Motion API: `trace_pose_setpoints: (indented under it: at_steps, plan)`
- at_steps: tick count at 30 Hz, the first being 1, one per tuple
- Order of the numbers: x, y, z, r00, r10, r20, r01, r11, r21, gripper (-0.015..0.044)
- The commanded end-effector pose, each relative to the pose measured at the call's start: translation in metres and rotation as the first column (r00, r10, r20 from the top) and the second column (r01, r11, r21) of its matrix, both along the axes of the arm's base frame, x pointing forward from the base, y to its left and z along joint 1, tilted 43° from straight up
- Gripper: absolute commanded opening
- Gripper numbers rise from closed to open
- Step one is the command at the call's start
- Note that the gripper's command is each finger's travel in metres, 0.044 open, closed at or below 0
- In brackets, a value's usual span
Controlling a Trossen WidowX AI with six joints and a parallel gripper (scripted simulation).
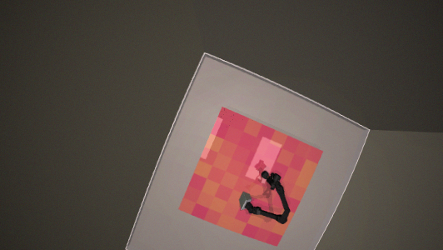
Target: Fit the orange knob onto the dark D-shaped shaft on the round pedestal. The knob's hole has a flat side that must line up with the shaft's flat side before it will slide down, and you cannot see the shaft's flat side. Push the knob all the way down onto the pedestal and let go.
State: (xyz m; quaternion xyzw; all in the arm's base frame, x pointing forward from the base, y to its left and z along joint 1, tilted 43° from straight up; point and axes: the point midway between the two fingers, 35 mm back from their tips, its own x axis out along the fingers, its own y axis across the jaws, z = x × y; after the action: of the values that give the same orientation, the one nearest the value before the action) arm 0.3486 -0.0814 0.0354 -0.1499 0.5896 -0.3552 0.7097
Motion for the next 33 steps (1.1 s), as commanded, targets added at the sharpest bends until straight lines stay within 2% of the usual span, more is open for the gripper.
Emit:
trace_pose_setpoints:
  at_steps: [1,6,23,30,33]
  plan:
    - [0.000,0.000,0.000,1.000,0.000,0.000,0.000,1.000,0.000,0.0000]
    - [0.000,0.000,0.000,1.000,0.000,0.000,0.000,1.000,0.000,0.0000]
    - [0.000,0.000,0.000,1.000,0.000,0.000,0.000,1.000,0.000,0.0440]
    - [0.000,0.003,0.002,1.000,0.000,0.000,0.000,1.000,0.001,0.0440]
    - [0.001,0.034,0.033,1.000,0.001,-0.001,-0.001,1.000,0.007,0.0440]
